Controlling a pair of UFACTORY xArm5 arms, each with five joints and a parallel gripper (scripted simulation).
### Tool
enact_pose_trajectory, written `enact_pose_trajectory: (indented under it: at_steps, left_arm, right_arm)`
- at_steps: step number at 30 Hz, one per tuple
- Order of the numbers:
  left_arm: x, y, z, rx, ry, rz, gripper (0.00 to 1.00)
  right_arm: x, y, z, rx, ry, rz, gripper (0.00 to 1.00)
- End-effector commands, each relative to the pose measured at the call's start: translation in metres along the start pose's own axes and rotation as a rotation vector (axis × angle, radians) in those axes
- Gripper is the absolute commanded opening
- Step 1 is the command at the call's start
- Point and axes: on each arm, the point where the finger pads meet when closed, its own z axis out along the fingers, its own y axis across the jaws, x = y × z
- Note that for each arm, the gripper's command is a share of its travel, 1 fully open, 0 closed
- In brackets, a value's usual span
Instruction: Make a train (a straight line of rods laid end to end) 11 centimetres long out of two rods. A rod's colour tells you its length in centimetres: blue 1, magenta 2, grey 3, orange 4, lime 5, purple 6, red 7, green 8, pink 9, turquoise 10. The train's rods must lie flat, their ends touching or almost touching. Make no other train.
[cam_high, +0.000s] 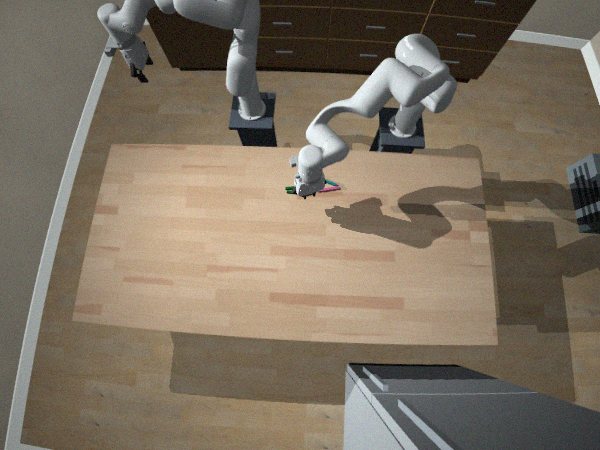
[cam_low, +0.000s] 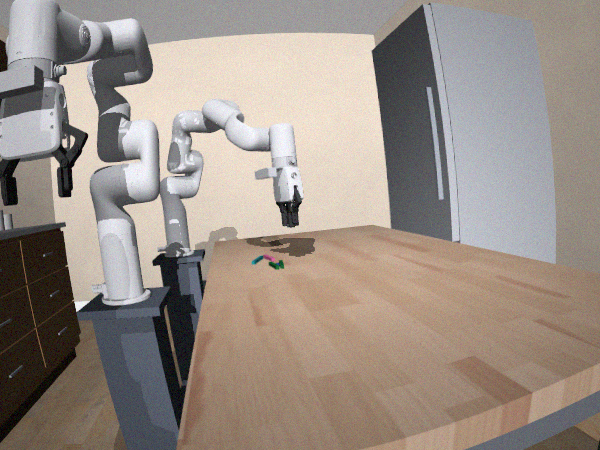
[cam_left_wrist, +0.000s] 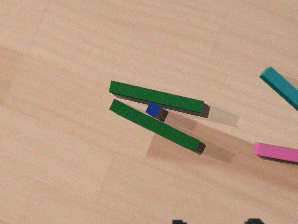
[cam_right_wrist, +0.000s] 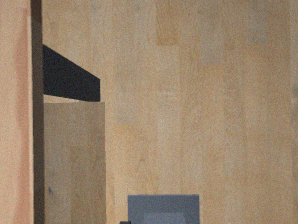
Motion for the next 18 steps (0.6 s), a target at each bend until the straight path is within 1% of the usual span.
enact_pose_trajectory:
  at_steps: [1, 13, 18]
  left_arm:
    - [0.0045, -0.0181, -0.0003, -0.009, 0.004, 0.089, 0.28]
    - [0.0045, -0.0181, -0.0002, -0.009, 0.004, 0.089, 0.28]
    - [0.0045, -0.018, 0.0042, -0.009, 0.004, 0.089, 0.28]
  right_arm:
    - [0.0016, 0.0, -0.0024, 0.0, 0.007, 0.0, 1.0]
    - [0.0016, 0.0, -0.0024, 0.0, 0.007, 0.0, 1.0]
    - [0.0016, 0.0, -0.0024, 0.0, 0.007, 0.0, 1.0]
